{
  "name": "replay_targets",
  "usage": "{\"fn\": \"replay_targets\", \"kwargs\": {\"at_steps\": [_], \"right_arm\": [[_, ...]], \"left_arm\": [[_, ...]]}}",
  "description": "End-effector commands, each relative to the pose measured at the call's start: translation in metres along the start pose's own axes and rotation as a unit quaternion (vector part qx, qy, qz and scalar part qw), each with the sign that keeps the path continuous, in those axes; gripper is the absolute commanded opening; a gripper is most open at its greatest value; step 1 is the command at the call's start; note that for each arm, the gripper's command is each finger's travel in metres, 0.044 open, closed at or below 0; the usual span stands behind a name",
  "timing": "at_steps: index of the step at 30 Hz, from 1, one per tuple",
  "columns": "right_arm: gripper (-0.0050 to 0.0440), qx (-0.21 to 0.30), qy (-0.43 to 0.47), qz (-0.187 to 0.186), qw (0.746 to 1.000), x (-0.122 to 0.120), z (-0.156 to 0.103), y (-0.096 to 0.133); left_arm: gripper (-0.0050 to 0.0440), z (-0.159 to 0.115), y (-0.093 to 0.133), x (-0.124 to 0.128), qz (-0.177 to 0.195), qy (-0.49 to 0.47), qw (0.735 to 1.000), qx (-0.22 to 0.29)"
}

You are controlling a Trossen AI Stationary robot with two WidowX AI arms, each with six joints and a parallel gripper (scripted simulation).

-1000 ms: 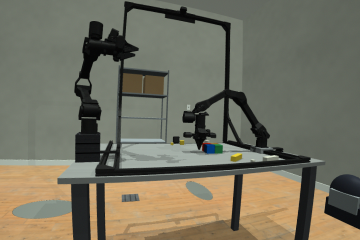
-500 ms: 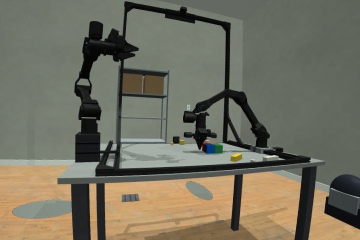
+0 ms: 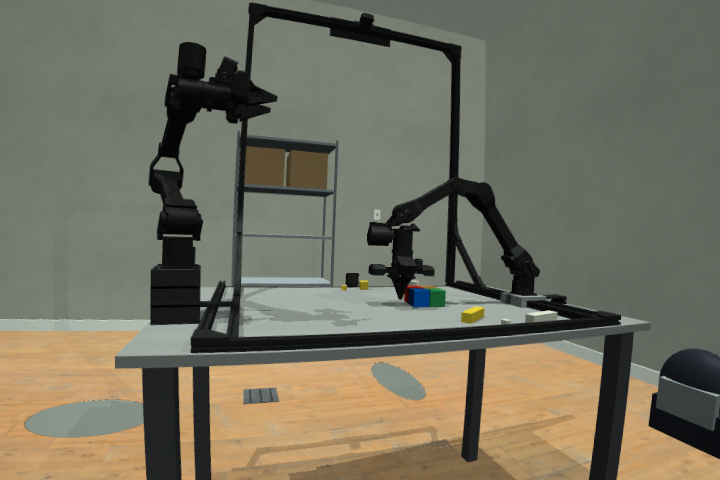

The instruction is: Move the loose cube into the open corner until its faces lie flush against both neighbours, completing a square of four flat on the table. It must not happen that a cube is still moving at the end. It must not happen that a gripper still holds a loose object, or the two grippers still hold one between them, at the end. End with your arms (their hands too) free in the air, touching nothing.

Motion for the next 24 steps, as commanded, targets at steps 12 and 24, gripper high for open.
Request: {"fn": "replay_targets", "kwargs": {"at_steps": [12,24], "right_arm": [[0.0400,0.001,-0.002,0.001,1.000,0.0002,-0.0003,0.0001],[0.0400,0.001,-0.002,0.001,1.000,0.0002,-0.0003,0.0001]], "left_arm": [[0.0000,-0.0005,0.0008,0.0049,0.000,0.002,1.000,-0.003],[0.0000,-0.0010,0.0008,0.0070,0.000,0.002,1.000,-0.003]]}}
Point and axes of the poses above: on each arm, the point midway between the two fingers, 35 mm back from their tips, its own y axis back along the fingers, its own x axis across the jaws, z = x × y, the point moved 4 cm from there along y, back along the fingers, and after that the axes turned 12 degrees about -y, right-handed, at the moved point
